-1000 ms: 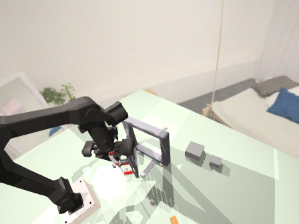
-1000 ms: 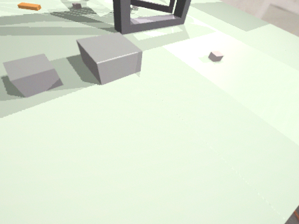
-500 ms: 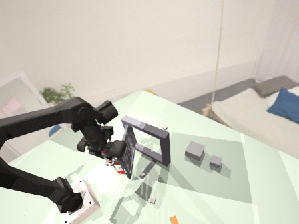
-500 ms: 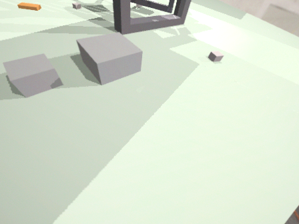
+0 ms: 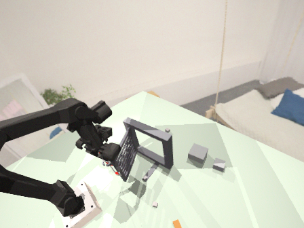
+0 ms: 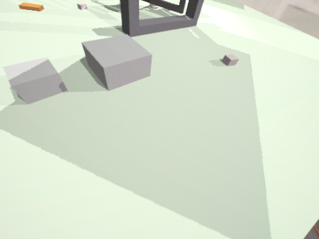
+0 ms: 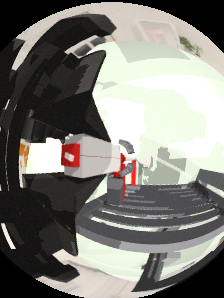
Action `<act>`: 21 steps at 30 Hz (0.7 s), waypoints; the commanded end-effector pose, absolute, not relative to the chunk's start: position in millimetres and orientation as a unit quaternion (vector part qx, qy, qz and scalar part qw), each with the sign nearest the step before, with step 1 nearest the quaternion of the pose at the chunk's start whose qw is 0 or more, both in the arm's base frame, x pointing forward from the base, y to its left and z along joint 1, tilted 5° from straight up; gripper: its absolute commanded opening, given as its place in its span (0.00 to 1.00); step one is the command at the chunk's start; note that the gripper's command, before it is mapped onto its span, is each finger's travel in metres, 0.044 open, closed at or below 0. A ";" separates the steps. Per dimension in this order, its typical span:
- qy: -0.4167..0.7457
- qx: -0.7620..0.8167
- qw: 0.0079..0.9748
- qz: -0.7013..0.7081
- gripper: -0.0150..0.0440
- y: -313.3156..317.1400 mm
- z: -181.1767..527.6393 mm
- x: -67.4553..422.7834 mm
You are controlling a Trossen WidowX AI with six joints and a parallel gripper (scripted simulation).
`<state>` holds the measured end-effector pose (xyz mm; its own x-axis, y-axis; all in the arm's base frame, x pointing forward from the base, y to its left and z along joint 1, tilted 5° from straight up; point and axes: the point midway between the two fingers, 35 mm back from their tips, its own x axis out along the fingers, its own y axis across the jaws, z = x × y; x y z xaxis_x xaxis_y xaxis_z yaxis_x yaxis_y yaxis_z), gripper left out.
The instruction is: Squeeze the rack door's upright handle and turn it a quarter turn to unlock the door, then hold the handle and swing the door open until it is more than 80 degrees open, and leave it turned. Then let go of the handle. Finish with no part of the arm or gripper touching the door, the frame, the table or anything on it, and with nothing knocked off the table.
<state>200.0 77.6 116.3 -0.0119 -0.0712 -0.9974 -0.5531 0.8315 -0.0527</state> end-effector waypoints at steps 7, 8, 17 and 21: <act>0.697 -0.178 0.681 0.134 0.29 96.6 114.8 193.5; 0.698 -0.174 0.682 0.130 0.29 98.4 114.7 193.0; 0.704 -0.135 0.691 0.092 0.29 115.9 113.6 188.6; 0.706 -0.118 0.694 0.075 0.29 124.1 113.1 187.2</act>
<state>187.5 116.6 114.3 -0.0071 -0.0650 -0.9979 -0.3291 0.9425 -0.0591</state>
